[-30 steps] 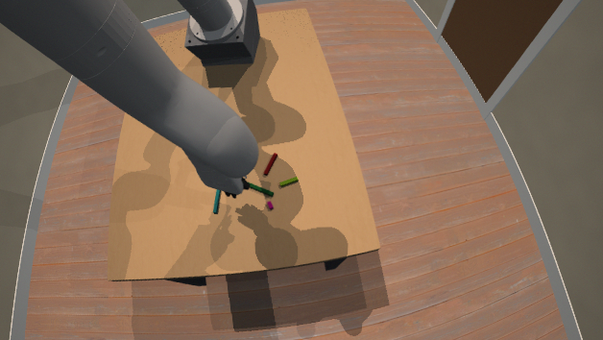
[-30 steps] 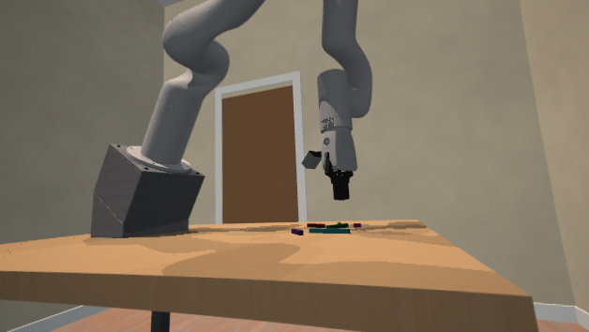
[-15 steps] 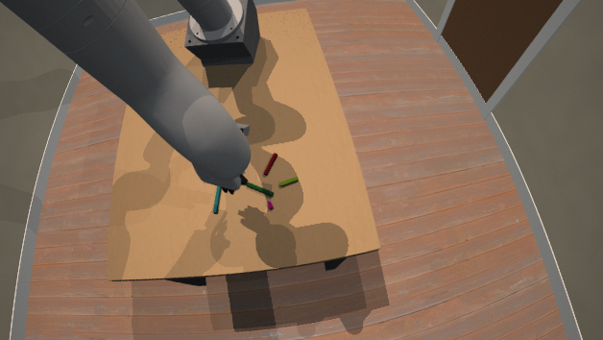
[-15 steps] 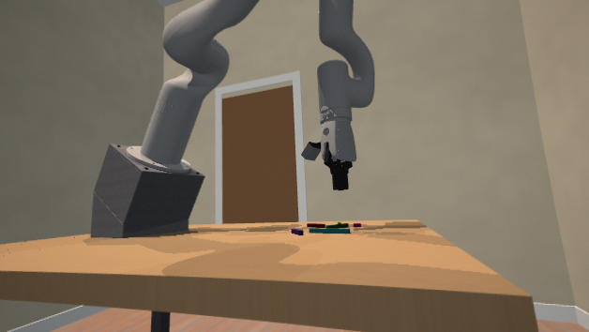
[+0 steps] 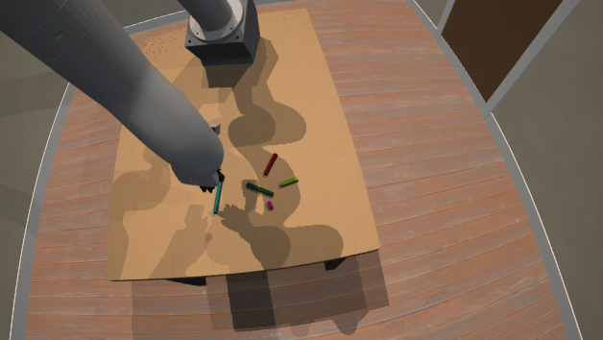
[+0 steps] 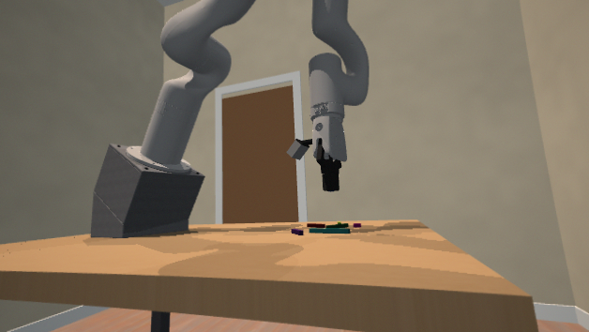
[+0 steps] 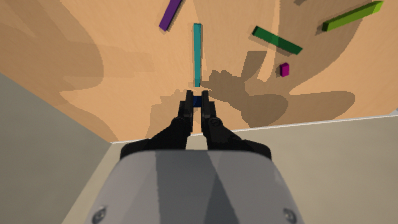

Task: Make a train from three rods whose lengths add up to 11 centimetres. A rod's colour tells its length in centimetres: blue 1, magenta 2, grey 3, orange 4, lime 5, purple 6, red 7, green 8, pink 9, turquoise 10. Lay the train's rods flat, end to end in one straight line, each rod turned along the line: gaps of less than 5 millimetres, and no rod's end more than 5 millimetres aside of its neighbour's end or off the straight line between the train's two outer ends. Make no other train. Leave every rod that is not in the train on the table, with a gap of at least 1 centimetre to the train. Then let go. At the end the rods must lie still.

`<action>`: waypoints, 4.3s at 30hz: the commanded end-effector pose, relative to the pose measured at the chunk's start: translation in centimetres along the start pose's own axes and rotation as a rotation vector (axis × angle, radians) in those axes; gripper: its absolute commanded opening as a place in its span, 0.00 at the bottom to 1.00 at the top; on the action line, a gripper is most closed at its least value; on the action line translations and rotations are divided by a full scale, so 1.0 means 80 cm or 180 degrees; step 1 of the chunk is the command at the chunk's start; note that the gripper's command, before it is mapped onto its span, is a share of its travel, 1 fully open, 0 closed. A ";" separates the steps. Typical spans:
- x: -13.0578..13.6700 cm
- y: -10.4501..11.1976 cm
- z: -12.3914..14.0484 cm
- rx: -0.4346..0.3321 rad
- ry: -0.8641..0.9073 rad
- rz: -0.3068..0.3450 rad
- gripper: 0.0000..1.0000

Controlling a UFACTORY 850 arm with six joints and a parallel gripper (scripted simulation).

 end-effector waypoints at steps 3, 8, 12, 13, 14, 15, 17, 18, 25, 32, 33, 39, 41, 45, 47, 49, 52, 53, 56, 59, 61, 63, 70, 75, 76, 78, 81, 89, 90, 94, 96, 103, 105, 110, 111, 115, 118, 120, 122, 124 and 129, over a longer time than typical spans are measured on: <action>-0.066 -0.003 -0.015 -0.0077 0.0532 0.0041 0.04; -0.110 -0.003 -0.033 -0.0065 0.0925 0.0059 0.04; -0.141 -0.001 -0.052 -0.0041 0.1227 0.0093 0.04; -0.146 -0.001 -0.056 -0.0035 0.1285 0.0102 0.04; -0.146 -0.001 -0.056 -0.0035 0.1285 0.0102 0.04; -0.146 -0.001 -0.056 -0.0035 0.1285 0.0102 0.04; -0.154 0.000 -0.061 -0.0027 0.1363 0.0115 0.04; -0.156 0.000 -0.063 -0.0024 0.1385 0.0119 0.04; -0.157 0.000 -0.064 -0.0022 0.1402 0.0122 0.04; -0.157 0.000 -0.064 -0.0022 0.1402 0.0122 0.04; -0.157 0.000 -0.064 -0.0022 0.1402 0.0122 0.04; -0.157 -0.005 -0.064 -0.0024 0.1402 0.0123 0.04; -0.157 -0.011 -0.064 -0.0024 0.1402 0.0123 0.04; -0.157 -0.027 -0.064 -0.0024 0.1402 0.0123 0.04; -0.157 -0.037 -0.064 -0.0024 0.1402 0.0123 0.04; -0.157 -0.037 -0.064 -0.0024 0.1402 0.0123 0.04; -0.157 -0.053 -0.064 -0.0024 0.1402 0.0123 0.04; -0.157 -0.059 -0.064 -0.0024 0.1402 0.0123 0.04; -0.157 -0.076 -0.063 -0.0024 0.1402 0.0123 0.04; -0.157 -0.090 -0.063 -0.0024 0.1402 0.0123 0.04; -0.156 -0.098 -0.063 -0.0024 0.1402 0.0123 0.04; -0.156 -0.103 -0.063 -0.0024 0.1402 0.0123 0.04; -0.156 -0.109 -0.063 -0.0024 0.1402 0.0123 0.04; -0.156 -0.110 -0.063 -0.0024 0.1402 0.0123 0.04; -0.156 -0.110 -0.063 -0.0024 0.1402 0.0123 0.04; -0.156 -0.110 -0.063 -0.0024 0.1402 0.0123 0.04; -0.156 -0.110 -0.063 -0.0024 0.1402 0.0123 0.04; -0.156 -0.110 -0.063 -0.0024 0.1402 0.0123 0.04; -0.156 -0.110 -0.063 -0.0024 0.1402 0.0123 0.04; -0.156 -0.110 -0.063 -0.0024 0.1402 0.0123 0.04; -0.156 -0.110 -0.063 -0.0024 0.1402 0.0123 0.04; -0.156 -0.110 -0.063 -0.0024 0.1402 0.0123 0.04; -0.156 -0.110 -0.063 -0.0024 0.1402 0.0123 0.04; -0.156 -0.110 -0.063 -0.0024 0.1402 0.0123 0.04; -0.156 -0.110 -0.063 -0.0024 0.1402 0.0123 0.04; -0.157 -0.110 -0.063 -0.0024 0.1402 0.0123 0.04; -0.157 -0.110 -0.063 -0.0024 0.1401 0.0123 0.04; -0.157 -0.110 -0.063 -0.0024 0.1401 0.0123 0.04; -0.157 -0.110 -0.063 -0.0024 0.1401 0.0123 0.04; -0.157 -0.110 -0.063 -0.0024 0.1401 0.0123 0.04; -0.157 -0.110 -0.063 -0.0024 0.1401 0.0123 0.04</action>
Point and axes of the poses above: the point where the finger pads meet when closed, its own y axis back along the fingers, its own x axis across the jaws, z = x × y, the point moved 6 cm from there along y, back along the fingers, and after that the axes turned 6 degrees about y, right-handed, at the moved point
